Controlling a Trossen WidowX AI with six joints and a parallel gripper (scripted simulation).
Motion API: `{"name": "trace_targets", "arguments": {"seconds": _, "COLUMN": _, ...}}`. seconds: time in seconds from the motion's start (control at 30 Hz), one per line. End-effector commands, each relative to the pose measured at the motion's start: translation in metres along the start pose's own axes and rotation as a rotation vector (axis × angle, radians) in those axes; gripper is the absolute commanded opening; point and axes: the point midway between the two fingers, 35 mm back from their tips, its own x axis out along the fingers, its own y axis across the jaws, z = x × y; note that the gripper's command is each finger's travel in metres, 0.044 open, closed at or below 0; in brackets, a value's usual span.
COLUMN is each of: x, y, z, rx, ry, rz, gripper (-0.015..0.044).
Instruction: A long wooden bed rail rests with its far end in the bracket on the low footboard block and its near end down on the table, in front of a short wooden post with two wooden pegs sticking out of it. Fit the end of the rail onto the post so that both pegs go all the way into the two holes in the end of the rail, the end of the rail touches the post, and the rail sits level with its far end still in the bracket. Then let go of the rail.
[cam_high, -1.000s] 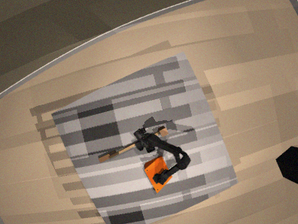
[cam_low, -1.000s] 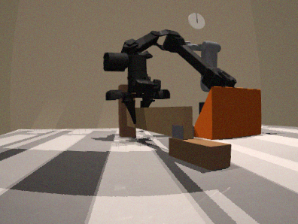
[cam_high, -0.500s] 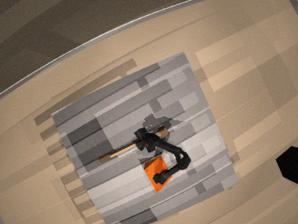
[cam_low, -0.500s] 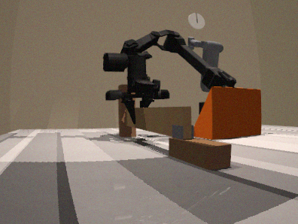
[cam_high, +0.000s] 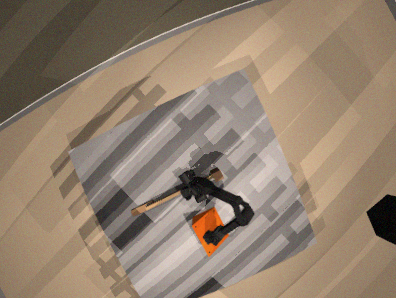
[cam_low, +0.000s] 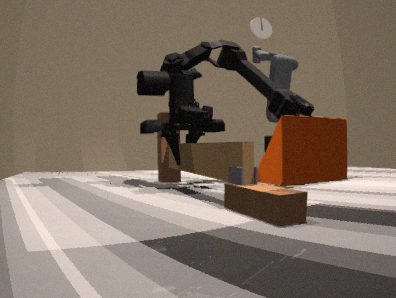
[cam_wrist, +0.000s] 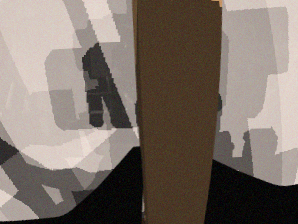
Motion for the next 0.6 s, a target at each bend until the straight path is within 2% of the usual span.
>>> {"name": "trace_targets", "arguments": {"seconds": 0.0, "x": -0.0001, "y": 0.0, "z": 0.0, "rx": 0.0, "ry": 0.002, "rz": 0.0, "gripper": 0.0131}}
{"name": "trace_targets", "arguments": {"seconds": 0.4, "x": -0.0001, "y": 0.0, "z": 0.0, "rx": 0.0, "ry": 0.002, "rz": 0.0, "gripper": 0.044}}
{"name": "trace_targets", "arguments": {"seconds": 0.57, "x": -0.0017, "y": -0.0001, "z": 0.0018, "rx": 0.0, "ry": 0.001, "rz": -0.001, "gripper": 0.044}}
